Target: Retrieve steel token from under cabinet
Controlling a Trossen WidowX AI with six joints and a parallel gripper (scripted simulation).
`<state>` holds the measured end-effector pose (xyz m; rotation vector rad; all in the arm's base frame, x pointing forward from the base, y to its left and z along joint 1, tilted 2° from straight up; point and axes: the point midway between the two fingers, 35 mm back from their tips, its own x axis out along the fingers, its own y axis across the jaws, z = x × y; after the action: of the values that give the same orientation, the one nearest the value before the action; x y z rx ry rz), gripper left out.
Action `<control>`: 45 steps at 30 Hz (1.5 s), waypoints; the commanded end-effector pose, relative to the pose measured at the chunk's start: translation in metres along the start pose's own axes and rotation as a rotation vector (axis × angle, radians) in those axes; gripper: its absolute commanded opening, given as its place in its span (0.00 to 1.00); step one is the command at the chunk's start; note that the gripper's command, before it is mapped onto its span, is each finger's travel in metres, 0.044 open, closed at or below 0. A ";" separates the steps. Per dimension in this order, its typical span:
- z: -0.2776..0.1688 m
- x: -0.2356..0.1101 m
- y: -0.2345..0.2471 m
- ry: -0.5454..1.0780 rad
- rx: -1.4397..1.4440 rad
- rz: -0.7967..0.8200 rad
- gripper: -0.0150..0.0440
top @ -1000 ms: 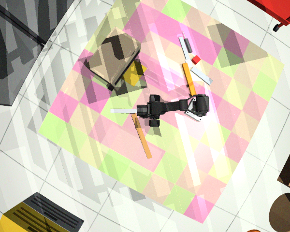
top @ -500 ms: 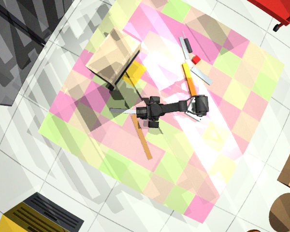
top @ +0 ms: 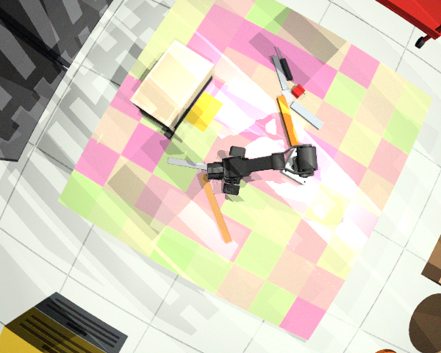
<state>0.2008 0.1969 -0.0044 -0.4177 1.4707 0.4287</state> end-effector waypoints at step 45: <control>0.001 -0.001 0.000 -0.002 0.393 0.001 0.25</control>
<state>0.2008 0.1973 -0.0044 -0.1309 1.5109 0.1588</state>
